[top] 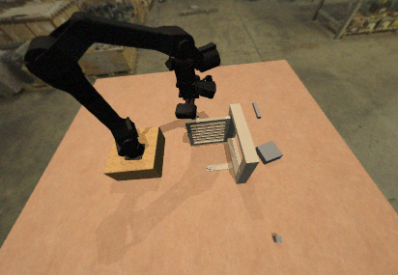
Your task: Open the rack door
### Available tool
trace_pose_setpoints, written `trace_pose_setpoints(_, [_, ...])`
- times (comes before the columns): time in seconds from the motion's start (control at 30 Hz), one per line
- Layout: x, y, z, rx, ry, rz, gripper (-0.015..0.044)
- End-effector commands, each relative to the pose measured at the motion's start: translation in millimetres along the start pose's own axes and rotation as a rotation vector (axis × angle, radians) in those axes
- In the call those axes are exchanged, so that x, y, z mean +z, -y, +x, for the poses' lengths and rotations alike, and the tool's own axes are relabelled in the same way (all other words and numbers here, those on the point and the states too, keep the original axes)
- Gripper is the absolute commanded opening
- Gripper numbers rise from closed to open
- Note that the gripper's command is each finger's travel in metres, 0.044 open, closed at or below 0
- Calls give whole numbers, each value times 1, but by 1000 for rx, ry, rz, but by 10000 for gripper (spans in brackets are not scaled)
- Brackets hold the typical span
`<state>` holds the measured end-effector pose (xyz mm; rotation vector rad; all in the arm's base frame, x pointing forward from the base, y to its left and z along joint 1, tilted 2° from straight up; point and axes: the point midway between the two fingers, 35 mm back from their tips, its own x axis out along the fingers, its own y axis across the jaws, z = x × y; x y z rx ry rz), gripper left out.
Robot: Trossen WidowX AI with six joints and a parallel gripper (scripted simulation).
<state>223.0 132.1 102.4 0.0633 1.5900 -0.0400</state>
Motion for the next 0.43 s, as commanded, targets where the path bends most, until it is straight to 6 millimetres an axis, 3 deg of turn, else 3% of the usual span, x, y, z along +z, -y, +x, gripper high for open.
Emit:
trace_pose_setpoints(0.0, [1,0,-7,0,6,5,292])
trace_pose_setpoints(0.4, [1,-1,-23,0,6,5,292])
